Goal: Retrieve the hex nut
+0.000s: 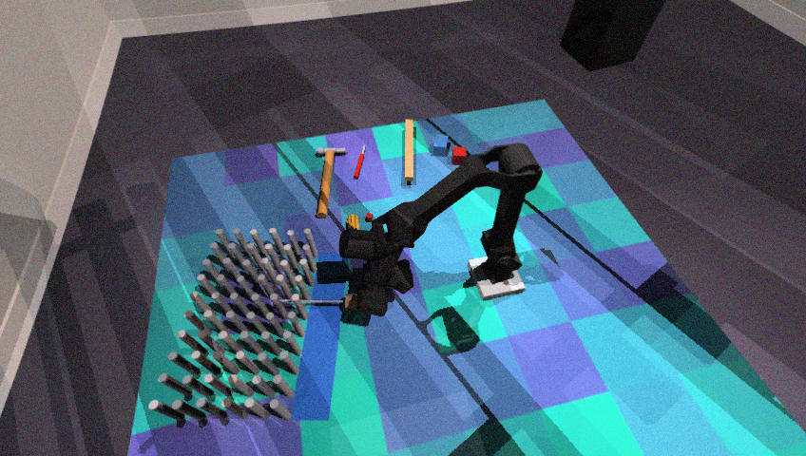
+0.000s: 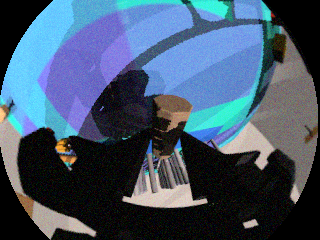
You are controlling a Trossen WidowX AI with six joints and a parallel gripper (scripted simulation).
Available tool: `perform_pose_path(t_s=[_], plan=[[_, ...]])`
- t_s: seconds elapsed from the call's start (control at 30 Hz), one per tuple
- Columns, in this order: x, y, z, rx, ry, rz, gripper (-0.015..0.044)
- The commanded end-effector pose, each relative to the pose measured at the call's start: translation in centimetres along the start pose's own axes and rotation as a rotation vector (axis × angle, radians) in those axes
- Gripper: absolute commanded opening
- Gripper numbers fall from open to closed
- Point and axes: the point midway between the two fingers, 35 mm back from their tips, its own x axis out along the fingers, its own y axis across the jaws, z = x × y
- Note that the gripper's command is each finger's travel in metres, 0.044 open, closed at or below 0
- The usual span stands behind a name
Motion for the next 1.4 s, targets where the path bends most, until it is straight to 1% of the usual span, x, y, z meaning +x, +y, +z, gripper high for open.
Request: perform_pose_path(t_s=[0.0,1.37], plan=[[0.0,-0.2,-0.6,-0.005,0.005,-0.007,0.0000],[0.9,-0.1,-3.1,-0.006,0.008,-0.006,0.0000]])
